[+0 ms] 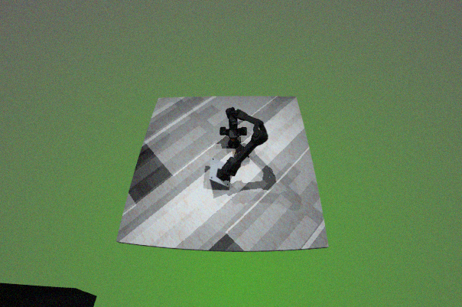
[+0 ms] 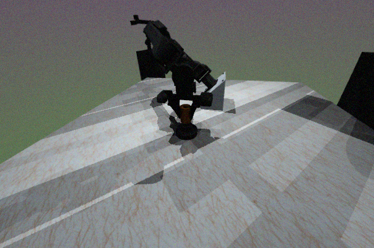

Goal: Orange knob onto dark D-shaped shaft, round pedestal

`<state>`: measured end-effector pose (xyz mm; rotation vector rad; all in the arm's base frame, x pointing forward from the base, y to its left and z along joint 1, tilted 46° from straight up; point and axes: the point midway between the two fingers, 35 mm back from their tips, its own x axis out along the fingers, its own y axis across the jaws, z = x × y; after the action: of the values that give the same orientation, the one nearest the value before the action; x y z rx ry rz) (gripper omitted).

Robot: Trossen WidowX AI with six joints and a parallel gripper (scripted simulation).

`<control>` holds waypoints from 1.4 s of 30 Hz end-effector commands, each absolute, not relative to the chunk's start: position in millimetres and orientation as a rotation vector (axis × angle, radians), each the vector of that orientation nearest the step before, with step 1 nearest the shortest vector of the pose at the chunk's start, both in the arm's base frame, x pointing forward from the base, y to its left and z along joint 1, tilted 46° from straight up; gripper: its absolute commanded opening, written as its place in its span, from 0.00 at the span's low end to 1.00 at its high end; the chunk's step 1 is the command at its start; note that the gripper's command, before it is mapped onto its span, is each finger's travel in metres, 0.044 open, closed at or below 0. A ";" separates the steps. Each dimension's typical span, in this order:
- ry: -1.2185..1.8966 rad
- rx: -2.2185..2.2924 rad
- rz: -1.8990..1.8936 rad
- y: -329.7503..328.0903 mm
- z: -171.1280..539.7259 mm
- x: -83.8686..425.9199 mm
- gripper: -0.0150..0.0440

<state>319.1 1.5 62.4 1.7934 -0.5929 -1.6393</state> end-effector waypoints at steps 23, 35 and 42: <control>-0.574 1.780 -1.635 2.0 62.5 319.8 0.25; -0.541 1.754 -1.636 3.2 63.0 316.4 0.25; -0.541 1.754 -1.636 1.6 62.0 315.5 0.25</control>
<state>316.5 1.6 62.3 1.7604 -0.5487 -1.6373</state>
